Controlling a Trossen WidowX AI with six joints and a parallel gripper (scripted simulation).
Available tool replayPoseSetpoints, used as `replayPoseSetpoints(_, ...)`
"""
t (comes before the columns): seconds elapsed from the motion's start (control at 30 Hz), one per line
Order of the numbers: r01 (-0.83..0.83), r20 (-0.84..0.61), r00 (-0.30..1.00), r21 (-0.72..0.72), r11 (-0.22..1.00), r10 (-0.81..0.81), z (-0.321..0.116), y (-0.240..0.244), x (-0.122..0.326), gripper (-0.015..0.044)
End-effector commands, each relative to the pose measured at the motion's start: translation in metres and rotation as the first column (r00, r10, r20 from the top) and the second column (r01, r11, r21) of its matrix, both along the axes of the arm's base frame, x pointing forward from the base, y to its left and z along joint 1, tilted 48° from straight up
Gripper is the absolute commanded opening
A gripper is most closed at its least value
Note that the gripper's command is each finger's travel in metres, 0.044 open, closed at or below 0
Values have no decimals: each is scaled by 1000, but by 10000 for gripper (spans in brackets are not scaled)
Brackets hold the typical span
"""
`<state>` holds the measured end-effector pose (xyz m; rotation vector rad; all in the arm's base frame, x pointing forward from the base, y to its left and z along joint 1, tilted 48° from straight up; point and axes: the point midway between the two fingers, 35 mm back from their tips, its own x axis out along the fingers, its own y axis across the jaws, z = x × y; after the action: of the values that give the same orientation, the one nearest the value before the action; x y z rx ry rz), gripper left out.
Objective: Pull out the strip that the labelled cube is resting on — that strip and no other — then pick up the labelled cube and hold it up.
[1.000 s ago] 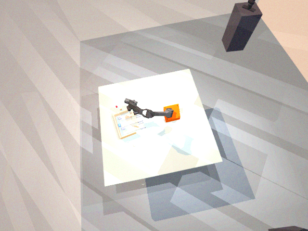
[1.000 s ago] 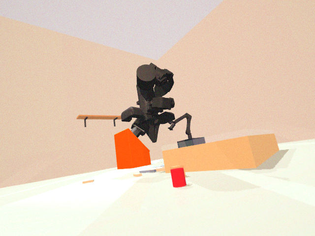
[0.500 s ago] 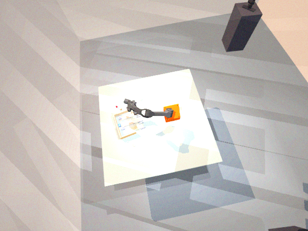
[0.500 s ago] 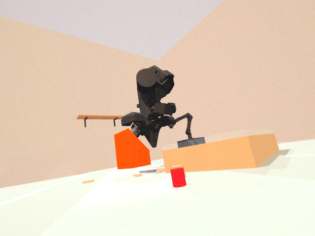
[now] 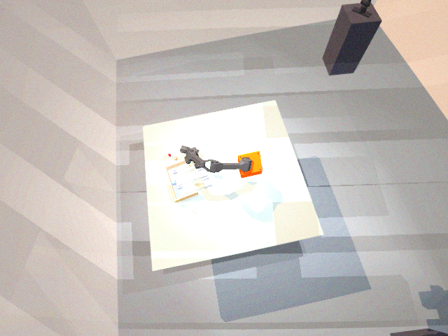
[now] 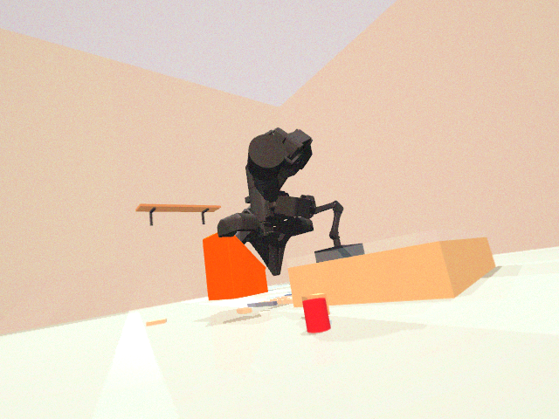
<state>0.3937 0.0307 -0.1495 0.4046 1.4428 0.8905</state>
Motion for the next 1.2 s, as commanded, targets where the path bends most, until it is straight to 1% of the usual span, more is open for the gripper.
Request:
replayPoseSetpoints(0.0,3,-8,1000,4,1000,-3,-6,7,-3,0)
replayPoseSetpoints(0.6,3,-9,1000,7,1000,-3,-24,30,-8,0)
replayPoseSetpoints(1.17,3,-9,1000,7,1000,-3,-24,31,-8,0)
